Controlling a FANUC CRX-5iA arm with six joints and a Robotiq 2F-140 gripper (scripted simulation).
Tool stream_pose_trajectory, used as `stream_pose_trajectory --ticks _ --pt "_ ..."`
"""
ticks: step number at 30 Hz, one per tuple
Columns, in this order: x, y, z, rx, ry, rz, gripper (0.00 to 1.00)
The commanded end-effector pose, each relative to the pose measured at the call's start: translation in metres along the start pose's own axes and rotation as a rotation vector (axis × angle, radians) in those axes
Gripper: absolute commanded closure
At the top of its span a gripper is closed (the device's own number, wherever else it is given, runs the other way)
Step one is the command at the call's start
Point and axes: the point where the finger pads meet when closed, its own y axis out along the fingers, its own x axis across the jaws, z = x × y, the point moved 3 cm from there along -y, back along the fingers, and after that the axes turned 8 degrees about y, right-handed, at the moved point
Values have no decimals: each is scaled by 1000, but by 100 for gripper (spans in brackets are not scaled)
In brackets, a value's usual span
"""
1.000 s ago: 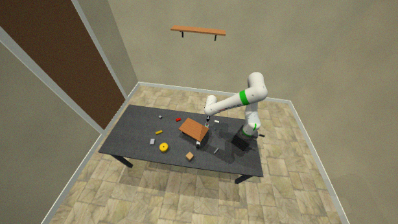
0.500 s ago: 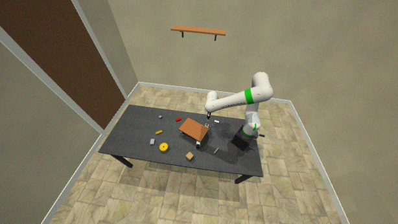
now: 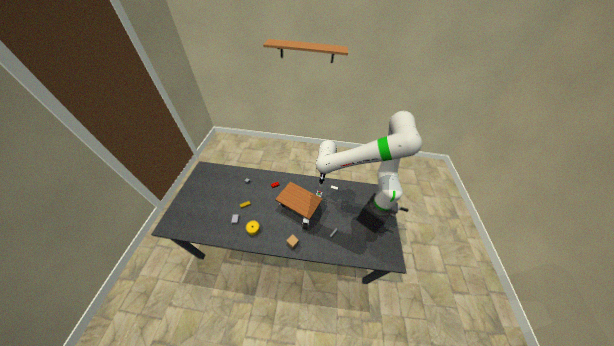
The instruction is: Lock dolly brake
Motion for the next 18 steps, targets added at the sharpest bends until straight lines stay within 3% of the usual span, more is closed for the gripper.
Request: stream_pose_trajectory --ticks 1,18 --pt "0 0 0 0 0 0 100" --pt "0 0 0 0 0 0 100"
